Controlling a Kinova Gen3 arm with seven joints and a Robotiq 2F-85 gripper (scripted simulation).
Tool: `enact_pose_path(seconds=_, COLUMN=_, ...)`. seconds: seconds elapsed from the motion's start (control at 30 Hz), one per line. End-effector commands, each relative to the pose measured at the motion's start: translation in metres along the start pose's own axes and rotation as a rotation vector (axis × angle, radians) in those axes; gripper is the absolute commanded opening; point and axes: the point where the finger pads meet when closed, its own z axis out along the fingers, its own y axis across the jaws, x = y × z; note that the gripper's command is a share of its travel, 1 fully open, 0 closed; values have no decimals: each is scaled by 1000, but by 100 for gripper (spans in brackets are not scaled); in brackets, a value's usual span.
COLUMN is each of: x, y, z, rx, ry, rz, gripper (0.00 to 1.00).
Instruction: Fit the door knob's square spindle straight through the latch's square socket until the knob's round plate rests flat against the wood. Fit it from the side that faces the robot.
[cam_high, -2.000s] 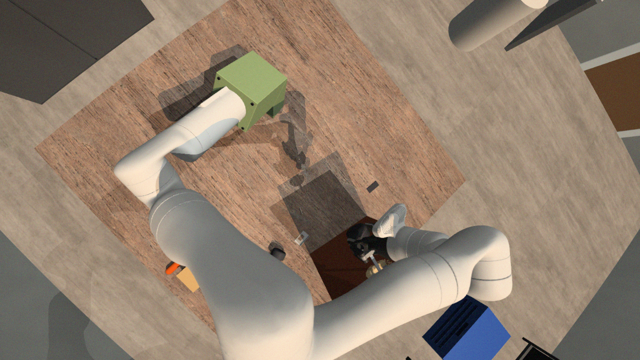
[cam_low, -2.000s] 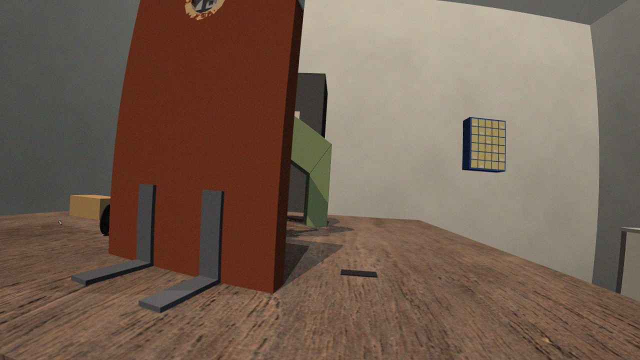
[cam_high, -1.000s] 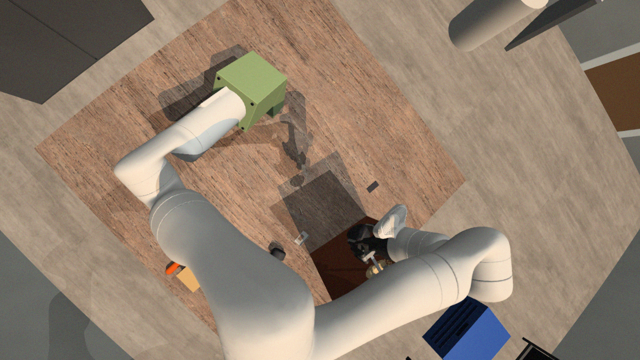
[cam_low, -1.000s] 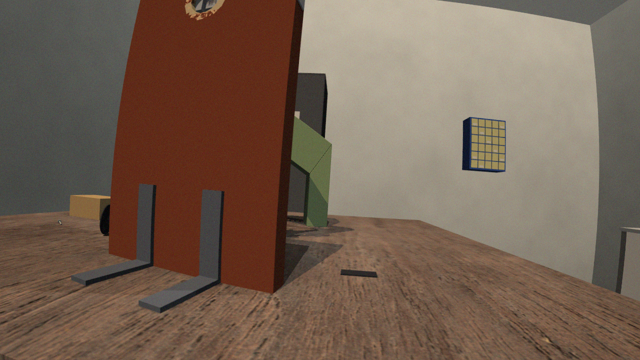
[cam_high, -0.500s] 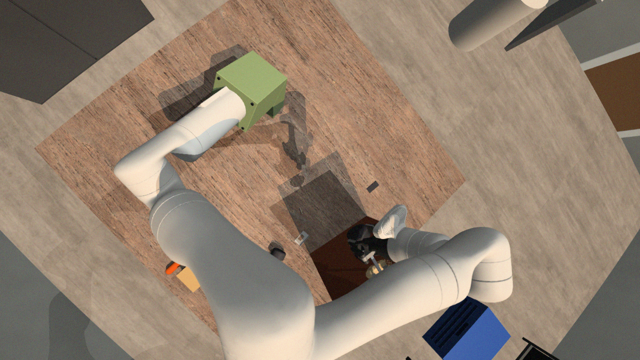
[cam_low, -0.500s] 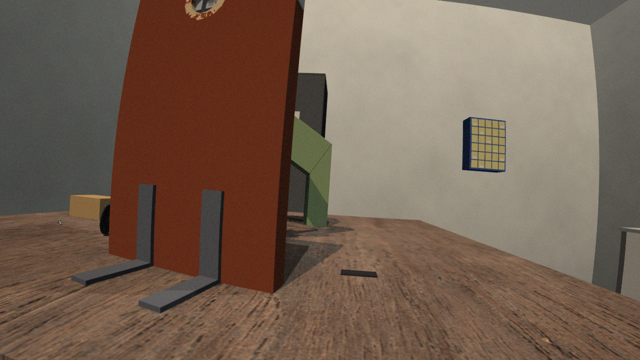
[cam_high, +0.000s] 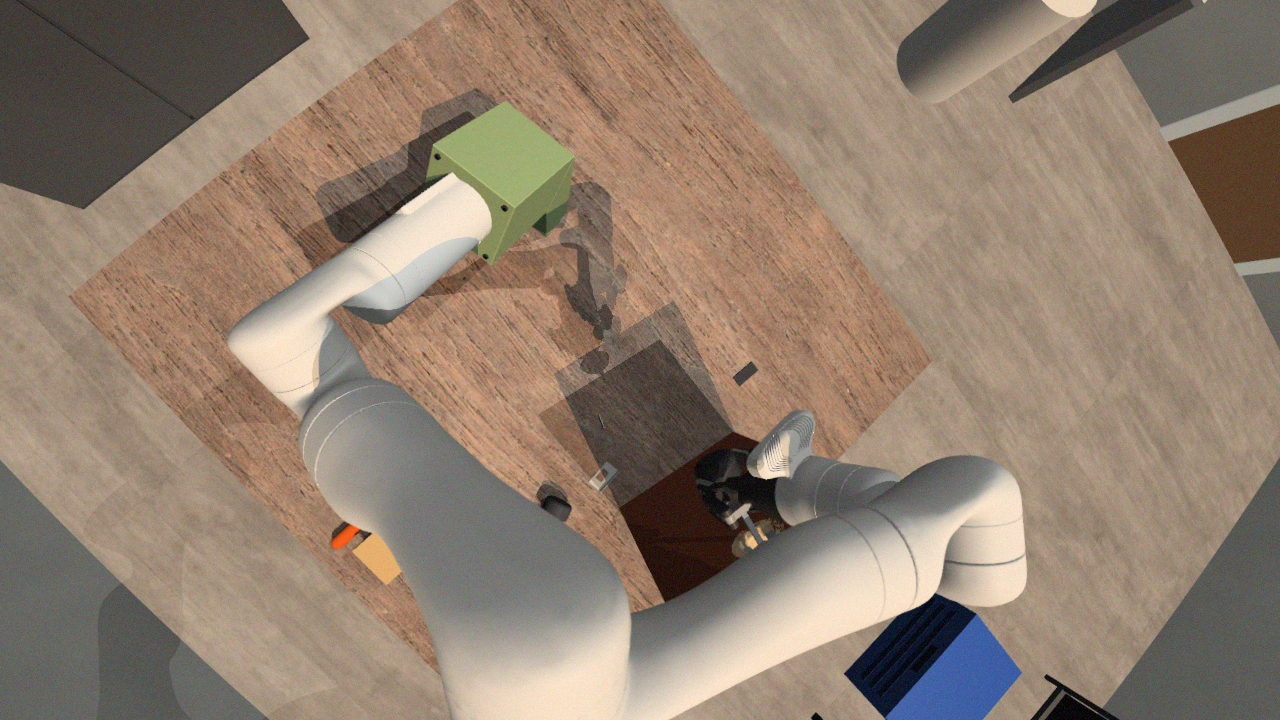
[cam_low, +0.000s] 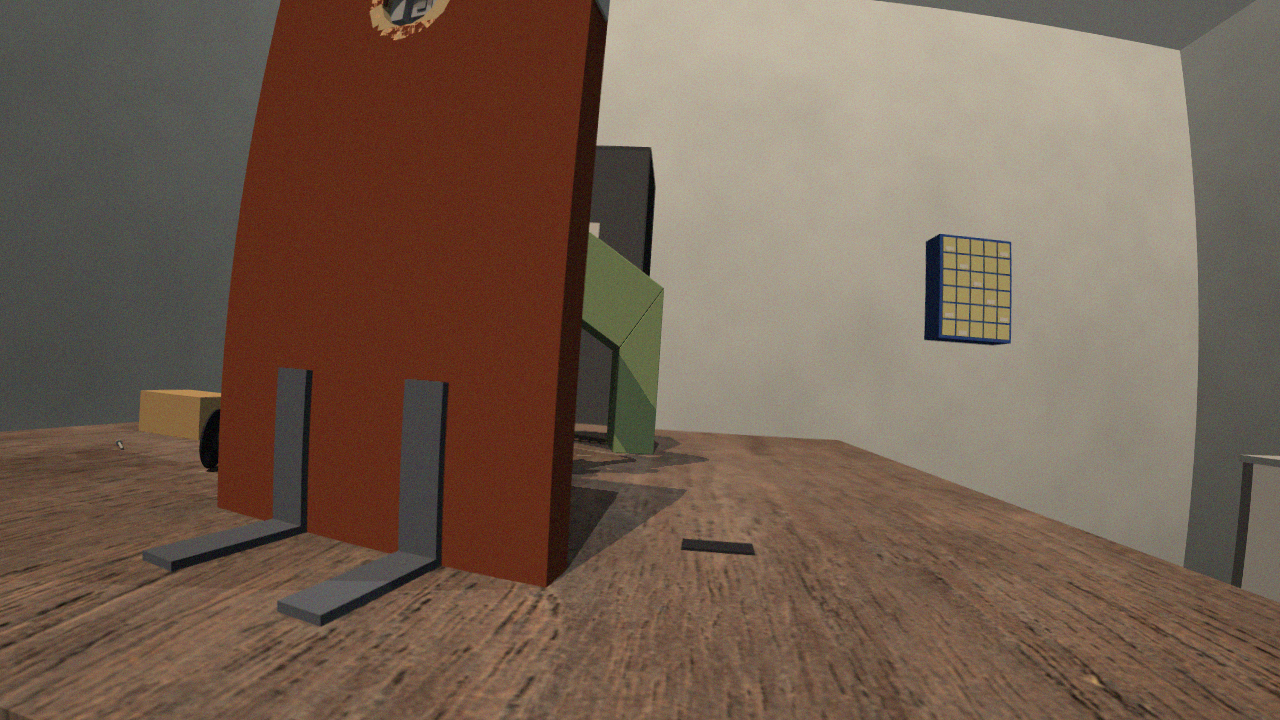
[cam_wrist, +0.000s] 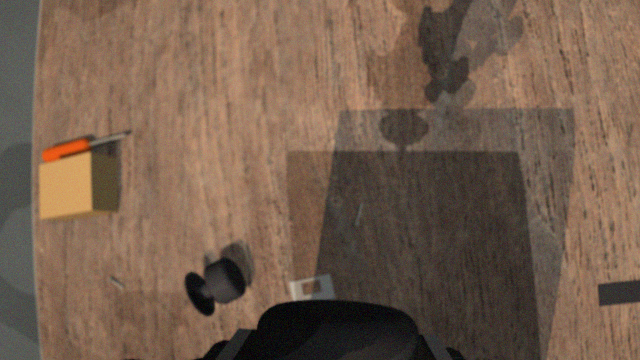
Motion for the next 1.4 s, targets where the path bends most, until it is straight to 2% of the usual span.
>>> enact_pose_path(seconds=0.0, x=-3, y=-3, z=0, rx=9, ry=-6, rz=-6, gripper=63)
enact_pose_path(seconds=1.37, x=-9, y=-3, z=0, rx=9, ry=-6, rz=-6, gripper=63)
